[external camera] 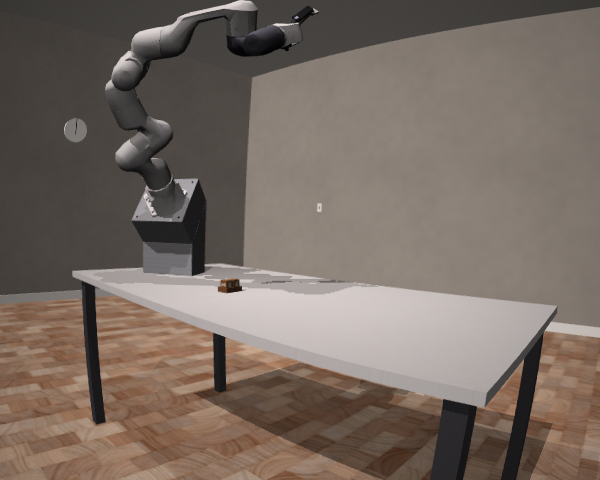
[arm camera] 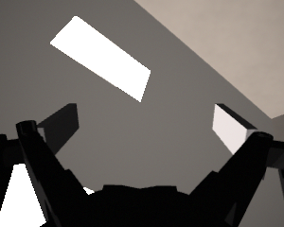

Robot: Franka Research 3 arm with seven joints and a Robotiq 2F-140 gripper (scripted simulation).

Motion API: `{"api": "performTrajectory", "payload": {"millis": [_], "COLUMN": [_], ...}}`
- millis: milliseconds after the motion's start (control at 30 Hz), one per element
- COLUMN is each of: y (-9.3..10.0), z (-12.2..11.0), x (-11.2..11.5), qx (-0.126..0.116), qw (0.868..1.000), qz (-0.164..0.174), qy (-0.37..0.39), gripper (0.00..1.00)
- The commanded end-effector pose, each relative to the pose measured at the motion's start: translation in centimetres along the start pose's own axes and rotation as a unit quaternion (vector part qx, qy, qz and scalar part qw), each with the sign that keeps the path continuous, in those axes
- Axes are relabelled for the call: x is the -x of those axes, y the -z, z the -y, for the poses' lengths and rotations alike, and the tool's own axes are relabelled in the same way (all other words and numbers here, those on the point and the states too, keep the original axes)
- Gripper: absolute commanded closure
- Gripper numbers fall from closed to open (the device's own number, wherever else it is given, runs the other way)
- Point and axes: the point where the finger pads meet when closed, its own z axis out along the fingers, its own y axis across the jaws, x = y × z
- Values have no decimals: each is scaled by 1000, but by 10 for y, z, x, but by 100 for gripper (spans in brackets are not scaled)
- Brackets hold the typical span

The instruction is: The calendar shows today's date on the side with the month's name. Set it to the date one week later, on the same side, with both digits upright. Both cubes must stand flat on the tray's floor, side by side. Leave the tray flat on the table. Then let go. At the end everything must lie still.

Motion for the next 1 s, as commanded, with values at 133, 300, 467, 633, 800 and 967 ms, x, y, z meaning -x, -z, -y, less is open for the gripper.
{"api": "performTrajectory", "payload": {"millis": [133,300,467,633,800,967], "y": [-2,-2,-2,-6,-6,-6], "z": [-5,-5,-5,-43,-43,-43], "x": [-9,-9,-9,-40,-40,-40], "qx": [5,5,5,35,35,35], "qw": [1000,1000,1000,996,996,996], "qz": [-18,-18,-18,-74,-74,-74], "qy": [-18,-18,-18,-42,-42,-42], "gripper": [0,0,0,0,0,0]}}
